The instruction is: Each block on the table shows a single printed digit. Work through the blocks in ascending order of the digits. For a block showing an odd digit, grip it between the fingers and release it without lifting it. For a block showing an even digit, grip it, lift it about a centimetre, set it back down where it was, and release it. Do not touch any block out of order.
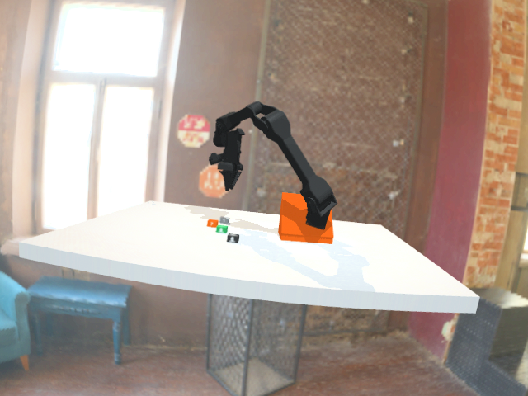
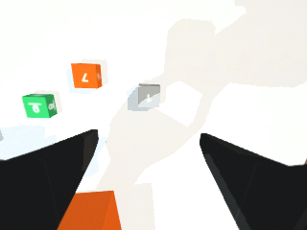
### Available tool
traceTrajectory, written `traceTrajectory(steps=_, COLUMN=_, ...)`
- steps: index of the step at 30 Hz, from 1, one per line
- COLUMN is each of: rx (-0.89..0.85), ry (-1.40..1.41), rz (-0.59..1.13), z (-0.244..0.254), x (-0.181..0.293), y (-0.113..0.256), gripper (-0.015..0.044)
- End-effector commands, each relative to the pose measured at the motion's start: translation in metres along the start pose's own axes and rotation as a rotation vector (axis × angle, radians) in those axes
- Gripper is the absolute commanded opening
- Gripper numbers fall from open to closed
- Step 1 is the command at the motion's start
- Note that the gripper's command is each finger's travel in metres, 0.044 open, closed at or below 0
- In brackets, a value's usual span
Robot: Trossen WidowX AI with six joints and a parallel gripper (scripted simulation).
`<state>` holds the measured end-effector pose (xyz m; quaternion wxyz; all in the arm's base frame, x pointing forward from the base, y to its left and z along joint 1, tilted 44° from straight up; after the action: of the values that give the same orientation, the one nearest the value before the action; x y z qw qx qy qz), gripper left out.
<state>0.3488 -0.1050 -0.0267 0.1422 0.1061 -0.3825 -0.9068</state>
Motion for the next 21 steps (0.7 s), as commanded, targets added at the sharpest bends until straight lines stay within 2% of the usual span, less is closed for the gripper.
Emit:
traceTrajectory(steps=1, rx=0.014, ry=0.021, rz=-0.002, z=0.001, x=-0.005, y=0.0, gripper=0.04)
traceTrajectory(steps=7, rx=0.011, ry=0.022, rz=-0.003, z=0.0, x=-0.005, y=-0.076, gripper=0.04)
traceTrajectory(steps=21, rx=0.011, ry=0.022, rz=-0.004, z=0.0, x=-0.005, y=-0.092, gripper=0.04)
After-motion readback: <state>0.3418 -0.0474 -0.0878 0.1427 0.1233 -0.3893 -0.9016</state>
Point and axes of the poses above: the point midway between the two fingers, 35 mm back from their tips, its own y axis back along the fingers, its own z axis across the jaws, x = y × z, the point moved 2 cm from there along y, back along the fingers, and after that the axes turned 12 degrees about y, right-handed, at the moved point
